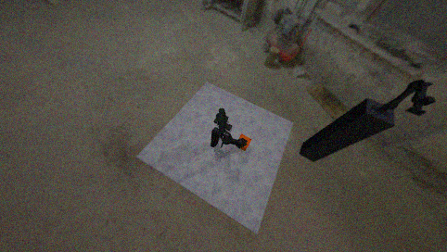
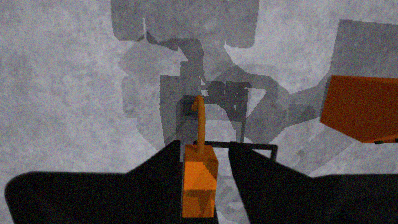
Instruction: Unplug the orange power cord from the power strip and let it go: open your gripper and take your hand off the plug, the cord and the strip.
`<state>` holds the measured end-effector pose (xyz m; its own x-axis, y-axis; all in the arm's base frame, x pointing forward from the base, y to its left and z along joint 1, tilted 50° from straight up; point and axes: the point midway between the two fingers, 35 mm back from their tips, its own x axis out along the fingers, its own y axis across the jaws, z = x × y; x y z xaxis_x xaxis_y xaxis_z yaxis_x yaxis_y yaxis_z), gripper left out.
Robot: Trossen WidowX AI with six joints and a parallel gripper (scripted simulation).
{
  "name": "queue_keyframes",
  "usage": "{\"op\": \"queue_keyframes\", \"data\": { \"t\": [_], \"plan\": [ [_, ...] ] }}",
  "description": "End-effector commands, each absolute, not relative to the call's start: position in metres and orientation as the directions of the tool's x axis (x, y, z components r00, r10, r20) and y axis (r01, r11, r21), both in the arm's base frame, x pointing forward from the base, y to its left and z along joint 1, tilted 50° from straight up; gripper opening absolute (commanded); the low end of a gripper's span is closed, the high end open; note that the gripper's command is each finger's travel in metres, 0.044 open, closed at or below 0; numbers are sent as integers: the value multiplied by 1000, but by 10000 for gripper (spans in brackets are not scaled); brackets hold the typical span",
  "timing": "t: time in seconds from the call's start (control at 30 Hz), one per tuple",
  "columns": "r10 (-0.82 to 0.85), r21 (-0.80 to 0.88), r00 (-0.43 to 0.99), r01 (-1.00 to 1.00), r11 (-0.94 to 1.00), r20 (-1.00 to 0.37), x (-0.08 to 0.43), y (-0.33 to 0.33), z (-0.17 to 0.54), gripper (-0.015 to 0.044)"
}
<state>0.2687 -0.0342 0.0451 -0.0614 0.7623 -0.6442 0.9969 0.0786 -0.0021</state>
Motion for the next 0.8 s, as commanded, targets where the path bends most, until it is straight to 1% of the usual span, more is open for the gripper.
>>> {"op": "queue_keyframes", "data": {
  "t": [0.0, 0.77],
  "plan": [
    [757, -6, -54, 998, 66, -652, 269, -39, 48, 160],
    [758, -7, -54, 998, 66, -650, 268, -19, 72, 160]
  ]
}}
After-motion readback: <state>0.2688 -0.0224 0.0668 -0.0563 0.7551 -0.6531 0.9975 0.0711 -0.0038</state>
